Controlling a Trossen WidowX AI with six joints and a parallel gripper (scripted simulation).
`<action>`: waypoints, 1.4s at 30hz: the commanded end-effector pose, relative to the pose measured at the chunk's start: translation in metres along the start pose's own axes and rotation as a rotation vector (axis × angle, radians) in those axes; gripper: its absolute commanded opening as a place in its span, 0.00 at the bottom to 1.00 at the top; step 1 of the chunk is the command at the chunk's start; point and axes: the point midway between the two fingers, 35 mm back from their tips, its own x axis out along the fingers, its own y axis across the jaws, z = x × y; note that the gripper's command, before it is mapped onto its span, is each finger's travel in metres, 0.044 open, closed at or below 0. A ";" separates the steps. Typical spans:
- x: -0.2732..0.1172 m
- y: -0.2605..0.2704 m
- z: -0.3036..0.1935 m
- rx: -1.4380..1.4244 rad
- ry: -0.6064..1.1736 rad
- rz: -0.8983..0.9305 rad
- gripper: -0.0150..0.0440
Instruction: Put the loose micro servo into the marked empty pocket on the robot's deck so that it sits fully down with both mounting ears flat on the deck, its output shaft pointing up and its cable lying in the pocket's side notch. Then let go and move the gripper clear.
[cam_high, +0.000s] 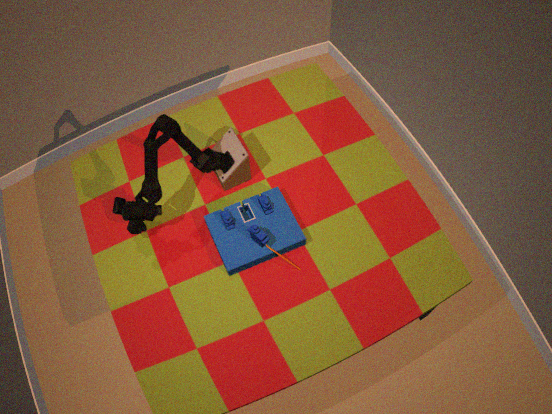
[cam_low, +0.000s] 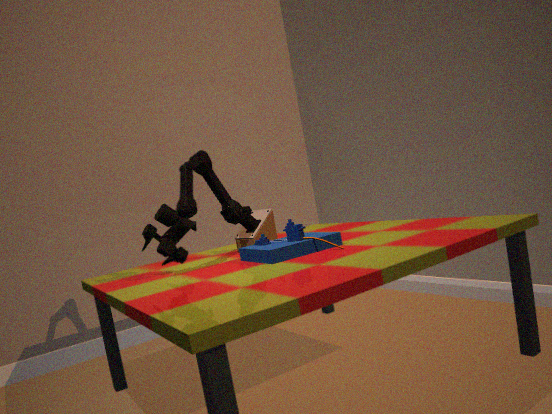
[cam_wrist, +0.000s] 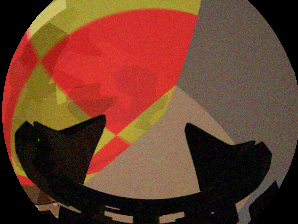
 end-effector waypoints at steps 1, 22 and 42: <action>-0.018 0.010 0.035 0.002 -0.128 0.049 1.00; -0.172 0.095 0.145 -0.118 -0.615 0.370 1.00; -0.432 0.219 0.064 -0.548 -0.820 0.735 1.00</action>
